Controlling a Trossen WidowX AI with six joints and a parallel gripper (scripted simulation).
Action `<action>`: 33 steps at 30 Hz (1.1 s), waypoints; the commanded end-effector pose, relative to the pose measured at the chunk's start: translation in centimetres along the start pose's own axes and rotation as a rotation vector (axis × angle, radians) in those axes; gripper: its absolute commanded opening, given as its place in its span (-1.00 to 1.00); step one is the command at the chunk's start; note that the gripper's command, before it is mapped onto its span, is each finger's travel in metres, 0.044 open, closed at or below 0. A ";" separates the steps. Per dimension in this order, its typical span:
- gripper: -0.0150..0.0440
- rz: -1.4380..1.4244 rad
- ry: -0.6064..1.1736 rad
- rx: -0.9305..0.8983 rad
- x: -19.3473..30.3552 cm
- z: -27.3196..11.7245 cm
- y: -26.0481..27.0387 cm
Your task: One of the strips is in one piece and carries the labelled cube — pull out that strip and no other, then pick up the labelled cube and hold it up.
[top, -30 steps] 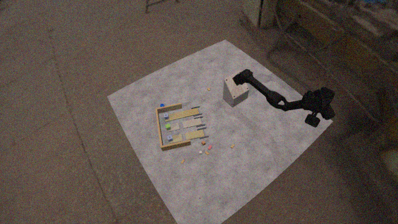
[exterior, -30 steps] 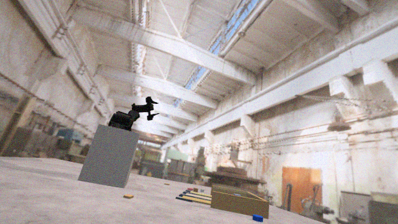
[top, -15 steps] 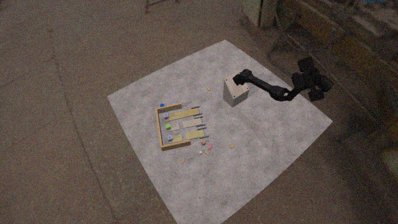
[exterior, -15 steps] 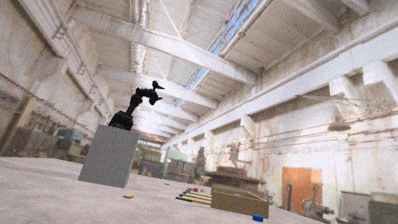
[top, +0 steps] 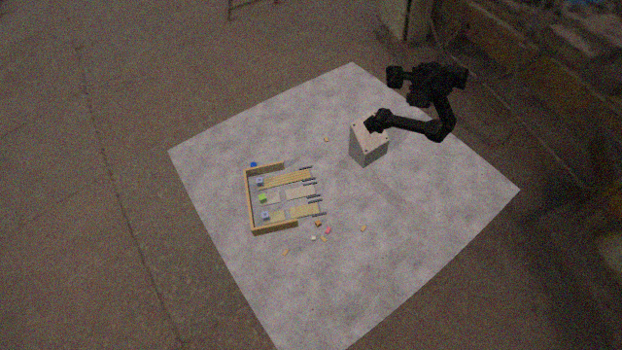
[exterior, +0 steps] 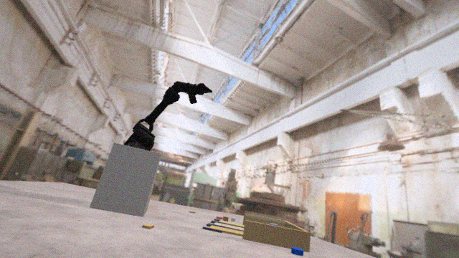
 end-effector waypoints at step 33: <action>0.86 2.346 0.220 -0.930 -28.4 -3.3 40.3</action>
Point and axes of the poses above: the point midway between the two fingers, 35 mm back from their tips, its own z axis out along the fingers, its own y axis across the jaws, x = y × z, the point moved 1 cm from there along -z, back along the fingers, and after that the axes turned 4 degrees about -z, right-handed, at the moved point
